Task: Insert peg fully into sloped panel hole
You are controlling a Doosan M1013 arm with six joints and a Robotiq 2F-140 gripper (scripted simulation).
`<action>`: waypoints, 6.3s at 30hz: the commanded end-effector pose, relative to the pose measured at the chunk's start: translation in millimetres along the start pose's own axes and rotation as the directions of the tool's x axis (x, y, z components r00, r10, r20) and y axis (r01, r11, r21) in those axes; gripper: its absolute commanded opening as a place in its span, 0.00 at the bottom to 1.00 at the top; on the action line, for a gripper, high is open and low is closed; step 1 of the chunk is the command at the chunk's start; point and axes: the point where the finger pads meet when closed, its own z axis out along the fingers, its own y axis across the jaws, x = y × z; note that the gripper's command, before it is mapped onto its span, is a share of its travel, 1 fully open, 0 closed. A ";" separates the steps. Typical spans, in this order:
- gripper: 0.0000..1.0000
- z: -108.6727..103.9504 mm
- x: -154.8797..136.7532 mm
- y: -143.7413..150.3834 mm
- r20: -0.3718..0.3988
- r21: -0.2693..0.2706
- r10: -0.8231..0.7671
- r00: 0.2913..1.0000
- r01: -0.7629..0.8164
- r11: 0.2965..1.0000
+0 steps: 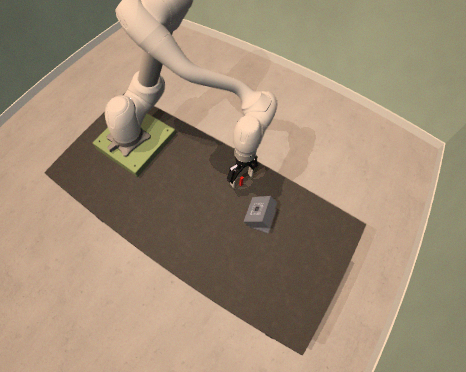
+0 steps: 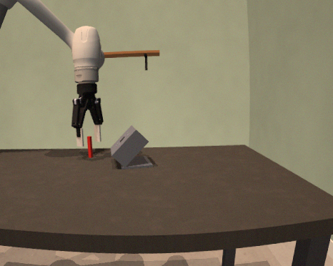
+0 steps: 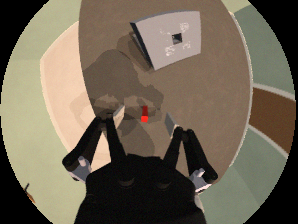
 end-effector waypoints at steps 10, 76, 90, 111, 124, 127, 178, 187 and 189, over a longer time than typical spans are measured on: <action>0.48 -0.5 0.1 -0.1 0.000 0.000 0.000 1.000 0.000 1.000; 0.00 -71.2 -6.3 -7.8 0.027 0.087 0.166 0.986 -0.167 0.982; 0.00 -73.1 -8.5 -17.1 0.077 0.187 0.370 0.926 -0.377 0.907; 0.00 -82.2 -1.3 -24.9 0.199 0.298 0.648 0.736 -0.675 0.675; 0.00 -89.5 7.9 -23.8 0.284 0.330 0.765 0.577 -0.808 0.487; 0.00 -91.7 10.9 -22.7 0.309 0.335 0.790 0.529 -0.838 0.431; 0.00 -119.8 63.6 43.7 0.634 0.174 0.718 -0.288 -0.851 -0.496; 0.00 -122.0 70.0 62.2 0.664 0.118 0.630 -0.401 -0.776 -0.619; 0.00 -122.5 71.6 67.8 0.671 0.101 0.602 -0.432 -0.752 -0.652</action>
